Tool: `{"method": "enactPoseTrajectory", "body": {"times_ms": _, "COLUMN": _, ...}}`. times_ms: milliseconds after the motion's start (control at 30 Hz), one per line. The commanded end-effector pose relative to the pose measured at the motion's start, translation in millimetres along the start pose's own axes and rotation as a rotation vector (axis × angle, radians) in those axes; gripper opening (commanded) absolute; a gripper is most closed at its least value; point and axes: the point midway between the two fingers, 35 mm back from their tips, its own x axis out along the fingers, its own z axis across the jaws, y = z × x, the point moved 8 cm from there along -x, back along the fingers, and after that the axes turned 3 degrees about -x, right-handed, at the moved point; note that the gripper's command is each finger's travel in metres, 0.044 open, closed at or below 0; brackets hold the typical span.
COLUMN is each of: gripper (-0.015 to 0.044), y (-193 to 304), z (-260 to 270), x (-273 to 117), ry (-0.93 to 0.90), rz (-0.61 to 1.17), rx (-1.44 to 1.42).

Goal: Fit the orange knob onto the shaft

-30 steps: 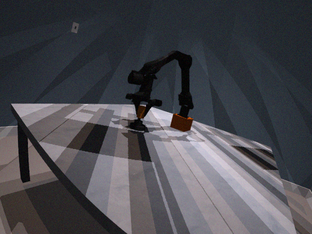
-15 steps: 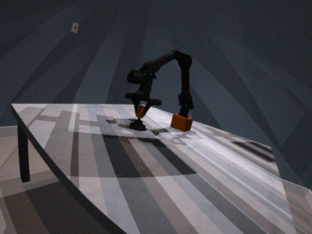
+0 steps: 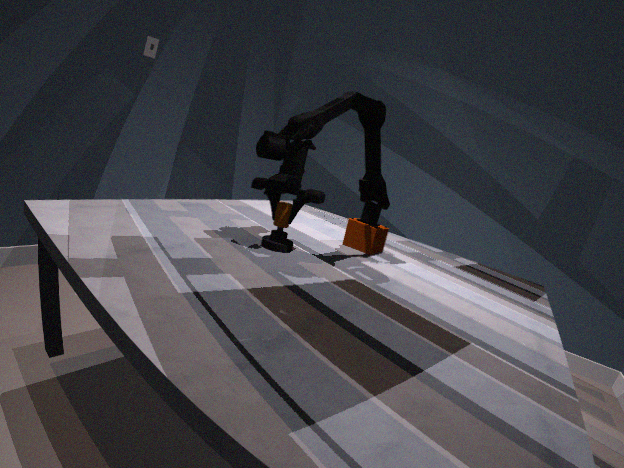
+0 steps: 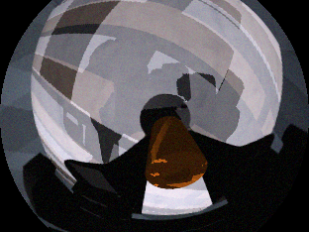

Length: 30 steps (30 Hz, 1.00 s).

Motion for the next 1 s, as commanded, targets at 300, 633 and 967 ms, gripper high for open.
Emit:
{"method": "enactPoseTrajectory", "body": {"times_ms": 300, "gripper": 0.0000, "y": 3.0, "z": 2.2, "x": -4.6, "ry": 0.004, "rz": 0.000, "rx": -0.014}}
{"method": "enactPoseTrajectory", "body": {"times_ms": 633, "gripper": 0.0000, "y": 2.6, "z": 1.9, "x": -6.6, "ry": 0.004, "rz": 0.001, "rx": -0.215}}
{"method": "enactPoseTrajectory", "body": {"times_ms": 967, "gripper": 0.0000, "y": -2.0, "z": -1.8, "x": -5.2, "ry": 0.005, "rz": 0.000, "rx": -0.215}}
